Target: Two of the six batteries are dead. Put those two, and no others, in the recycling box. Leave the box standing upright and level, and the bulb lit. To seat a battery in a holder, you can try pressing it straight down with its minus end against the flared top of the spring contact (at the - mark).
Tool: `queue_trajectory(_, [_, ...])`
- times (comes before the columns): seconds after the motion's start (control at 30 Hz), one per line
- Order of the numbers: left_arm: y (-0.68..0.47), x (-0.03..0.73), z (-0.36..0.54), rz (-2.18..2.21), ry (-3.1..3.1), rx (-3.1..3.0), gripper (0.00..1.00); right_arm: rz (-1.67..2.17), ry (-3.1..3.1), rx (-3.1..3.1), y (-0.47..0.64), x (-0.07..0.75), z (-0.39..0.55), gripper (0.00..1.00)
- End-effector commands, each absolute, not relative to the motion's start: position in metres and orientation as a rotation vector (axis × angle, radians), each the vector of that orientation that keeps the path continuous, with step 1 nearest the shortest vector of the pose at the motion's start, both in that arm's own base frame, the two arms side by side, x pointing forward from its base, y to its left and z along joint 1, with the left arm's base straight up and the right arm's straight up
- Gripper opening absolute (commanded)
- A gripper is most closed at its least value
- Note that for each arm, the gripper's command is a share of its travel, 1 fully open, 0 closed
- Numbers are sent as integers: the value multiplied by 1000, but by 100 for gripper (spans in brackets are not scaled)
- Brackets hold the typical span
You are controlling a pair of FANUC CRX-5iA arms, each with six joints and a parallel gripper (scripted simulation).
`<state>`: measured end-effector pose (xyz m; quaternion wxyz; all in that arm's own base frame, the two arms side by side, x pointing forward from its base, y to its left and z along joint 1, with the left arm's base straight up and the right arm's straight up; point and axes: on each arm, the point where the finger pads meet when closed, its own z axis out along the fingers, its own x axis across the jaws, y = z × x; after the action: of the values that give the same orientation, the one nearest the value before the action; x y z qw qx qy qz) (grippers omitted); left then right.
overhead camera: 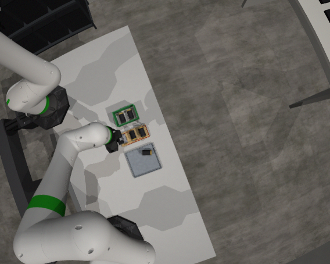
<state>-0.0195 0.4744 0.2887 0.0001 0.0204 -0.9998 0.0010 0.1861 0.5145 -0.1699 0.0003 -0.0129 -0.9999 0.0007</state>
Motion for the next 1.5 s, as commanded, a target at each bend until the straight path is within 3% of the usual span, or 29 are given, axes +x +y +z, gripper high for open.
queue_trajectory(0.0, [475, -19, 290, 0, -3141, 64, 100, -3, -3142, -40, 517, 187, -191, 57])
queue_trajectory(1.47, [475, -19, 290, 0, -3141, 64, 100, -3, -3142, -40, 517, 187, -229, 57])
